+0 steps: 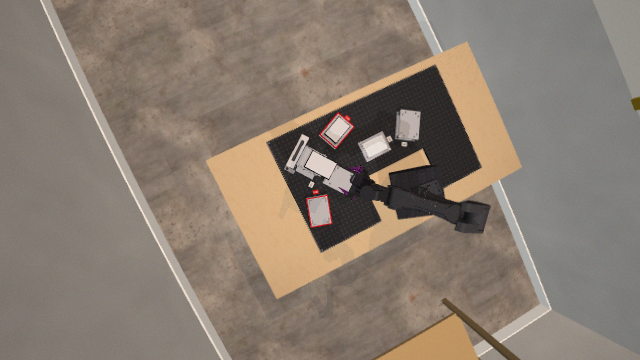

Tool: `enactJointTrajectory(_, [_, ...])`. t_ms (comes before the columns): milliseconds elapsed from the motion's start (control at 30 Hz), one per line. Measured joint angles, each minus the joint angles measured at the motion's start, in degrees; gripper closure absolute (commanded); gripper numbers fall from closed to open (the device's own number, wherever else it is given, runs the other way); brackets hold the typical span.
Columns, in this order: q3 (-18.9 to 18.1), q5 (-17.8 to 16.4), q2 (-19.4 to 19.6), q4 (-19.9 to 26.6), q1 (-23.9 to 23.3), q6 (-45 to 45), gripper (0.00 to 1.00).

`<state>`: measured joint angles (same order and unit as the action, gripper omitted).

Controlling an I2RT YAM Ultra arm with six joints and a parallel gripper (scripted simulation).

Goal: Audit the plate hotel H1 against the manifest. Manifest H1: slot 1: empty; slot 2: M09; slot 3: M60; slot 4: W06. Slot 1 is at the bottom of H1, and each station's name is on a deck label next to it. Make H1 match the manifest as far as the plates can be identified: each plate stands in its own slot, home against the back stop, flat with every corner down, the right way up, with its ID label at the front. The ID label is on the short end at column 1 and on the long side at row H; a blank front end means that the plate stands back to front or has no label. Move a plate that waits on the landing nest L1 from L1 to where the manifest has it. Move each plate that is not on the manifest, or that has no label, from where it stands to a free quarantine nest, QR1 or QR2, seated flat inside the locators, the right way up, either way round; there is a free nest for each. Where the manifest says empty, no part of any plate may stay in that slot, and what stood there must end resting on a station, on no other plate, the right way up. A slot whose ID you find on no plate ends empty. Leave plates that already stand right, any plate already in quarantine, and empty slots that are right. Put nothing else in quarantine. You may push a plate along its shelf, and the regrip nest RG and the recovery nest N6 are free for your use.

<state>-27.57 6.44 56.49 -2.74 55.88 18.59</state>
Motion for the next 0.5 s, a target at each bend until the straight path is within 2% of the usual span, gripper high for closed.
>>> enactJointTrajectory(167, [1.4, 0.7, -2.3, 0.8, 0.9, 0.3, 0.00])
enactJointTrajectory(200, [1.6, 0.8, -2.7, 1.0, 1.0, 0.4, 1.00])
enactJointTrajectory(500, [2.4, 1.4, -2.6, 1.1, 1.3, 0.7, 1.00])
